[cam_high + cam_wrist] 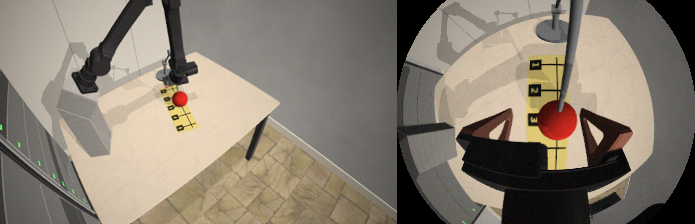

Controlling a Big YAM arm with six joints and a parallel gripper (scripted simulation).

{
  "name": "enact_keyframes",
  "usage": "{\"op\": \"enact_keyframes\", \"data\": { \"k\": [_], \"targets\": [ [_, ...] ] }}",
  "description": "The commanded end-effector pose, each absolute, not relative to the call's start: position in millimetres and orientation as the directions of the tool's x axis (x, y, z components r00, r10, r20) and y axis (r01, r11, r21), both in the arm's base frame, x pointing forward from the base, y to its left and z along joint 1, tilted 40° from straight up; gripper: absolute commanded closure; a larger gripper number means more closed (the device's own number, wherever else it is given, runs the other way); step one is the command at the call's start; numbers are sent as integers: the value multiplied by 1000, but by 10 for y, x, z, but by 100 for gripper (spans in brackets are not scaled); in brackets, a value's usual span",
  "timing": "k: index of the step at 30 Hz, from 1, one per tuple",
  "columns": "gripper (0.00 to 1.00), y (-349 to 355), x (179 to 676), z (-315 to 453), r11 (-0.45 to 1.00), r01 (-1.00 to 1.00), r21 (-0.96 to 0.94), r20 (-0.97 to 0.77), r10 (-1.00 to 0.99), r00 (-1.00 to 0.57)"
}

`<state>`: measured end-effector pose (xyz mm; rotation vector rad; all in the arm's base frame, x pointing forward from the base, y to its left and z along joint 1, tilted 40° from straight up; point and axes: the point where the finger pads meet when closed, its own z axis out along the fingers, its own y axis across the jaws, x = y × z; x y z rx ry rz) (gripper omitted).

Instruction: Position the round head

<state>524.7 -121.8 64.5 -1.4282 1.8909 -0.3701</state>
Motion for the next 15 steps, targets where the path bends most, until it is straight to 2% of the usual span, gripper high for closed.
{"op": "enact_keyframes", "data": {
  "k": [1, 15],
  "targets": [
    [0, -1153, 5380, 605, 344, -707, -618, -381, -918, -113],
    [0, -1116, 5554, 539, 347, -700, -624, -385, -916, -111]
  ]
}}
